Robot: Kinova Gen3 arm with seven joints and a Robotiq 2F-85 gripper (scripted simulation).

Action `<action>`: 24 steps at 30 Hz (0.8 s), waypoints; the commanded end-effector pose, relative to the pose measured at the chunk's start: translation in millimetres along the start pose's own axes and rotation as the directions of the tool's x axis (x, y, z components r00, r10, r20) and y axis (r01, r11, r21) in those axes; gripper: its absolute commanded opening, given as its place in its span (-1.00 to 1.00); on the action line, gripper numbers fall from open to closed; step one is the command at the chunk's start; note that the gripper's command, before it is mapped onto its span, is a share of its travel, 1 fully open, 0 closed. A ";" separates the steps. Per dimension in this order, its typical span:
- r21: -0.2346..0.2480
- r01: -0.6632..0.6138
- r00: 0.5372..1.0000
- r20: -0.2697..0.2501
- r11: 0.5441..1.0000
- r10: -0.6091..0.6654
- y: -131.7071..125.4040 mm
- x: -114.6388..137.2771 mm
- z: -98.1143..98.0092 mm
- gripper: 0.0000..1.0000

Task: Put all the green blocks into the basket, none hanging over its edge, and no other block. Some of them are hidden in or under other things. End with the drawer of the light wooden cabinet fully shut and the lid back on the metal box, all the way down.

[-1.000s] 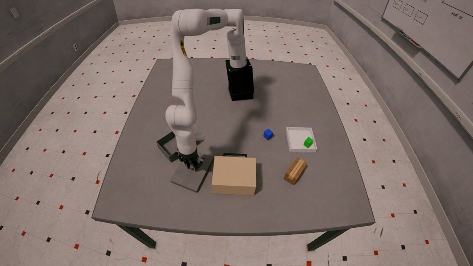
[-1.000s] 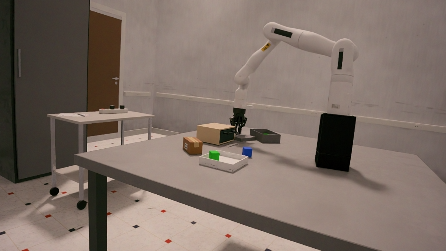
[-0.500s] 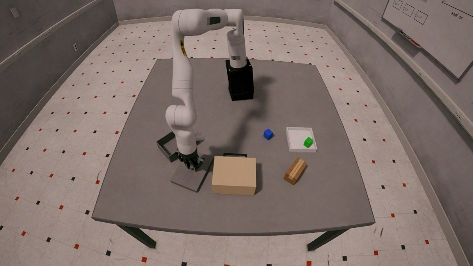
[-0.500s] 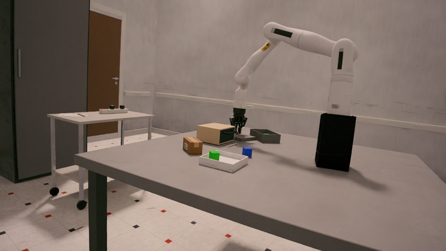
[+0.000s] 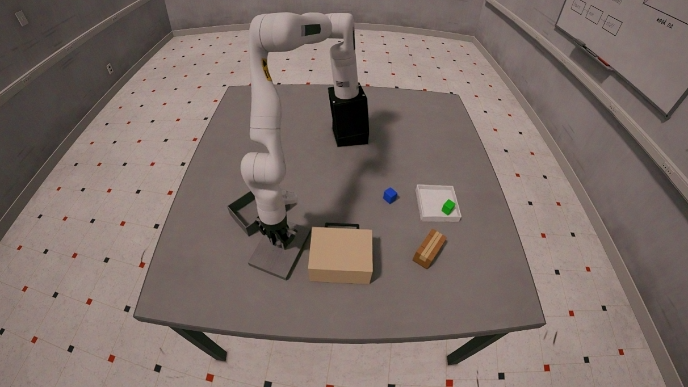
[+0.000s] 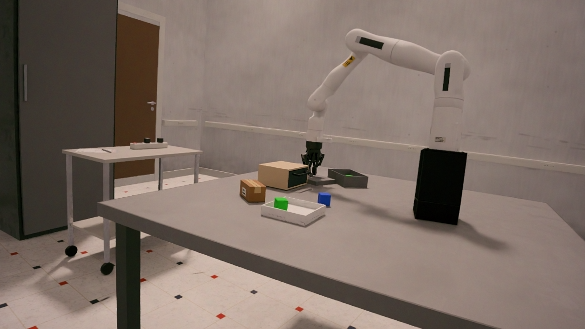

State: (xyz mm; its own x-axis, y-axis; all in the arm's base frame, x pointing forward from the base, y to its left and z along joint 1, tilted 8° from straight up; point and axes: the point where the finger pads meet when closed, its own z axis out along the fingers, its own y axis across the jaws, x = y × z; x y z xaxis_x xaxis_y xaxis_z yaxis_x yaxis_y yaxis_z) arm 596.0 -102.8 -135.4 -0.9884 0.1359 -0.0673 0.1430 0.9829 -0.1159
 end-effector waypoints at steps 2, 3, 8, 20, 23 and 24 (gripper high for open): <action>0.000 0.000 1.000 0.002 1.000 0.000 0.2 -1.1 -3.0 -0.21; 0.000 0.000 1.000 0.002 1.000 0.000 0.2 -1.1 -4.0 -0.21; 0.000 0.000 1.000 0.002 1.000 0.000 0.2 -1.1 -12.4 -0.21; 0.000 0.000 1.000 0.002 1.000 0.000 0.2 -1.0 -45.0 -0.21; 0.000 0.000 1.000 0.002 1.000 0.000 0.2 -0.9 -57.9 -0.21; 0.000 0.000 1.000 0.002 1.000 0.000 0.2 -0.9 -62.4 -0.21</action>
State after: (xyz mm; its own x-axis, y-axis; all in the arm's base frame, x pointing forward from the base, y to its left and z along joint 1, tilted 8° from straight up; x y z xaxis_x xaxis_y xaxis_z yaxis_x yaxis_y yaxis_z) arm 593.6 -96.7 -87.8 -0.9885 0.1358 -0.0672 0.1429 0.9829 -0.1158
